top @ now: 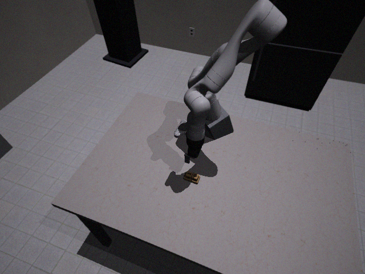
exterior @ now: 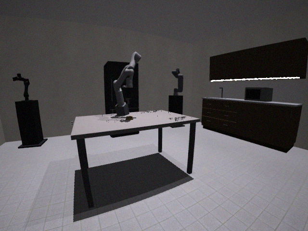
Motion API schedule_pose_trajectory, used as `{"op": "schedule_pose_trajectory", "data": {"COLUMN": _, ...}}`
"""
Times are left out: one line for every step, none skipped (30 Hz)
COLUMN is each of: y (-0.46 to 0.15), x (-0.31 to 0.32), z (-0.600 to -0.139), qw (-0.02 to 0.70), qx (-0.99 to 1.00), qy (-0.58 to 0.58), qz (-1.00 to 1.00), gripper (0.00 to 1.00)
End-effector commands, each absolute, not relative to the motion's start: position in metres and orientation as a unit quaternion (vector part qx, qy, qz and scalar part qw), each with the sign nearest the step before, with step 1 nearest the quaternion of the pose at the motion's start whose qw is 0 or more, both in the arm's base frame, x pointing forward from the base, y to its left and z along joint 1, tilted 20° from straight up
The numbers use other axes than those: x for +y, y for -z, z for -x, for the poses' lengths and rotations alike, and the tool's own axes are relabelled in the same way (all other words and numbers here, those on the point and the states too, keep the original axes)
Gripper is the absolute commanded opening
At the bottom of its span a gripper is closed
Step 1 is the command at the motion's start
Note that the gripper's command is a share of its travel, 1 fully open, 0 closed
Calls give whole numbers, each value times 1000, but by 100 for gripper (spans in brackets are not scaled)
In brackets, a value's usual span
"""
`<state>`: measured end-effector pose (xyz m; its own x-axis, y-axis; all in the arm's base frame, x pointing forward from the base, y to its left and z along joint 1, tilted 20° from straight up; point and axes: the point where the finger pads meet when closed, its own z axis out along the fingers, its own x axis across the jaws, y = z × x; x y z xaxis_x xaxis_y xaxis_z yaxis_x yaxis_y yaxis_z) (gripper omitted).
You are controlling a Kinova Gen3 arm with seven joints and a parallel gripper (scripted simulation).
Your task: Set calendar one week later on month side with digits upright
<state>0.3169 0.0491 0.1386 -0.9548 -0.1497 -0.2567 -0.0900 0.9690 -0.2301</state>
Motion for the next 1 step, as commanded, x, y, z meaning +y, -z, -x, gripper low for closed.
{"op": "schedule_pose_trajectory", "data": {"y": -139, "x": 49, "z": -317, "qw": 138, "qx": 983, "qy": 108, "qz": 61, "gripper": 100}}
